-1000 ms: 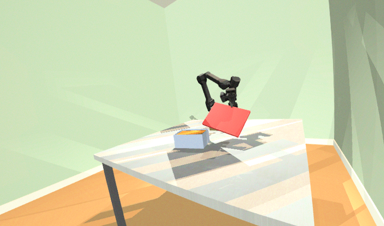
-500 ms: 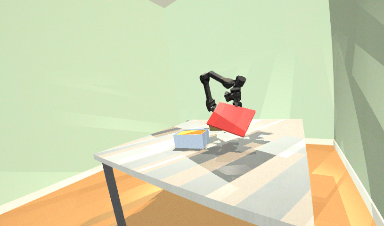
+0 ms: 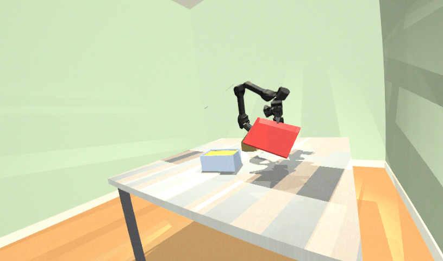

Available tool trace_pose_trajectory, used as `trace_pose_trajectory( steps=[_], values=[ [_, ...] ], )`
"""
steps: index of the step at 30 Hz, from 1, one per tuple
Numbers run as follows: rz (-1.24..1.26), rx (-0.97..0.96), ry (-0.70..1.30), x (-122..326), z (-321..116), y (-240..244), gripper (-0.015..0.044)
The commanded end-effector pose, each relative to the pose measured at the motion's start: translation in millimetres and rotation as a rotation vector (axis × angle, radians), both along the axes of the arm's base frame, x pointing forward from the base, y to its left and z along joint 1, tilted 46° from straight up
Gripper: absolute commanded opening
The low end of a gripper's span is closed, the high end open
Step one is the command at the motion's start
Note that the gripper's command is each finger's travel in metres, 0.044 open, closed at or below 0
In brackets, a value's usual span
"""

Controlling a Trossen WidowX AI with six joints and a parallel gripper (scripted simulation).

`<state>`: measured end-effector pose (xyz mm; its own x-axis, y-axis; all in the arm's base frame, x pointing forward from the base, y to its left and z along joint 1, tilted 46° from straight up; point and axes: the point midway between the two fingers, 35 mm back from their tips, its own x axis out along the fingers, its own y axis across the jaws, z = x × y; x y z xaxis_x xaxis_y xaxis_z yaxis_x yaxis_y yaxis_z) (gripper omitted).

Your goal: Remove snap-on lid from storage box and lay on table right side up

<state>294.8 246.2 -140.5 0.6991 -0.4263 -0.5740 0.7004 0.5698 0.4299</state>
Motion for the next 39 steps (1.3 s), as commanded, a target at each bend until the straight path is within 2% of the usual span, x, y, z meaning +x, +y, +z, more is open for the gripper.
trace_pose_trajectory(
  steps=[1, 39],
  values=[
    [0.002, 0.018, -0.019, 3, 3, 9, 0.0000],
    [0.002, 0.017, -0.020, -2, -16, -13, 0.0000]
  ],
)
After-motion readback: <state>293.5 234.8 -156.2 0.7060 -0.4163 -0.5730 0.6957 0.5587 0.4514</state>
